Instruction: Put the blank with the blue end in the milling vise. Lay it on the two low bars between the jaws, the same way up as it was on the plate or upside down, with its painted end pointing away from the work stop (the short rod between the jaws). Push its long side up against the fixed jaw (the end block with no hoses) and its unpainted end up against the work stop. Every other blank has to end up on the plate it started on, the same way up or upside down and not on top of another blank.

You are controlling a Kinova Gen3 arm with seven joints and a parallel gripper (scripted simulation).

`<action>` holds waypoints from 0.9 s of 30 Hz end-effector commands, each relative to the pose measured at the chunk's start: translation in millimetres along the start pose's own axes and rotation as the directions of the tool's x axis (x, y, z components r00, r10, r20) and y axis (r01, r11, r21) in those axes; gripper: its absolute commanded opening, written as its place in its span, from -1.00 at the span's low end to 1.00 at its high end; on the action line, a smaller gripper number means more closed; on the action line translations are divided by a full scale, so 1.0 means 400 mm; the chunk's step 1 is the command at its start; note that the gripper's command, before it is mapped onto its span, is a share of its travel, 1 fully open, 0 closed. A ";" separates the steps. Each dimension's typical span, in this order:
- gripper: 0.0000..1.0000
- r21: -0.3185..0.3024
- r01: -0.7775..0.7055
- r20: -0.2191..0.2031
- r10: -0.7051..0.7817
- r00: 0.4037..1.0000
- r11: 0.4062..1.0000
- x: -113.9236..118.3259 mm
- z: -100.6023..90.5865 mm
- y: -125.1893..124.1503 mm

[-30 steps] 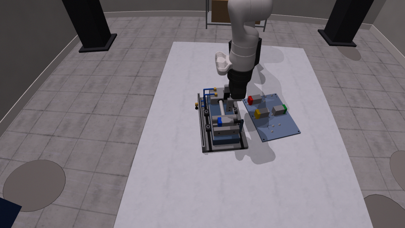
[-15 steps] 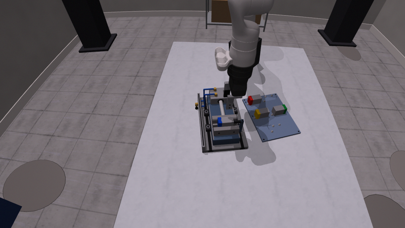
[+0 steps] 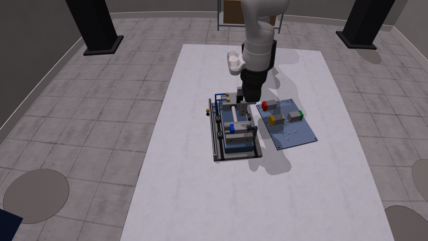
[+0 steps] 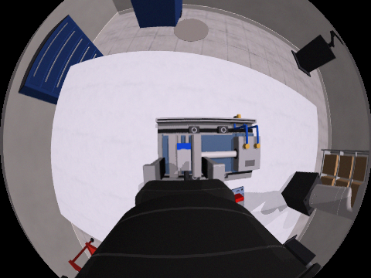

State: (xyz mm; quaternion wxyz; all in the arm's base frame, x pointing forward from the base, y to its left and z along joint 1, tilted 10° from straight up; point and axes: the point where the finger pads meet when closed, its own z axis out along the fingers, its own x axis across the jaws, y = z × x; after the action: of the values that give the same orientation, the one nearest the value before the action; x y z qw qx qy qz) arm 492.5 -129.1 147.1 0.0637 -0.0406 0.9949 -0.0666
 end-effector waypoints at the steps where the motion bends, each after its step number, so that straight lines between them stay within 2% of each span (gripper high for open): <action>1: 1.00 0.000 0.000 0.002 0.000 1.000 1.000 -0.001 0.001 0.000; 27: 1.00 -0.002 0.001 0.003 -0.001 1.000 1.000 0.003 0.027 0.000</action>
State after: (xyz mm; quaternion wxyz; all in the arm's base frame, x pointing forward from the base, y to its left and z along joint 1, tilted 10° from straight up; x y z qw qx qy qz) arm 493.9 -127.2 139.3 0.0662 -0.0423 0.9949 -0.0628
